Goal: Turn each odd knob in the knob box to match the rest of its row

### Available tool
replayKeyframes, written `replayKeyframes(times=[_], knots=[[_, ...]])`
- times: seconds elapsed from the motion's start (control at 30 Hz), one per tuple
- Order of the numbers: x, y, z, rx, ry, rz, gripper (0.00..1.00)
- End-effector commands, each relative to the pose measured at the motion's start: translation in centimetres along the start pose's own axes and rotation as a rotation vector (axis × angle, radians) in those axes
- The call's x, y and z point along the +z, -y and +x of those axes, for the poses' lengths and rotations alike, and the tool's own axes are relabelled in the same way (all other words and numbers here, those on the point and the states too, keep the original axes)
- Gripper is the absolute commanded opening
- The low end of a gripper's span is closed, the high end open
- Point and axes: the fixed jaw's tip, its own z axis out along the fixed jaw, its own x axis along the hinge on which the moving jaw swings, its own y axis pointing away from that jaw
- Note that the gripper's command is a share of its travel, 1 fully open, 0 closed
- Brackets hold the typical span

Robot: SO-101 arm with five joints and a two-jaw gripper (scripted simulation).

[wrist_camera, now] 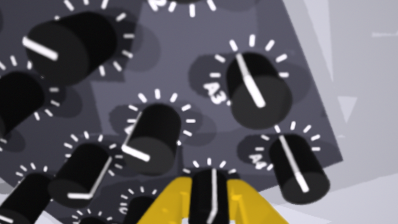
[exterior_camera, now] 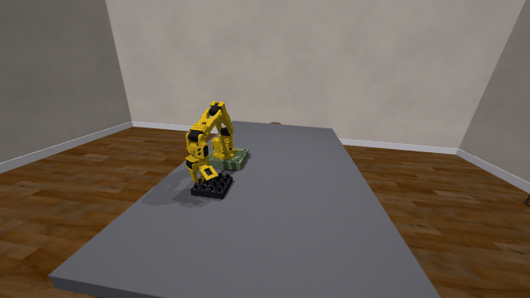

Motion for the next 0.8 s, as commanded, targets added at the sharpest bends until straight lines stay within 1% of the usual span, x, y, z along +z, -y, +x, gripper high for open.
replayKeyframes(times=[0.0,0.77], knots=[[0.25,-0.18,0.24,-0.064,-0.011,-0.018,0.01],[0.25,-0.13,0.44,-0.430,-0.008,-0.020,0.01]])
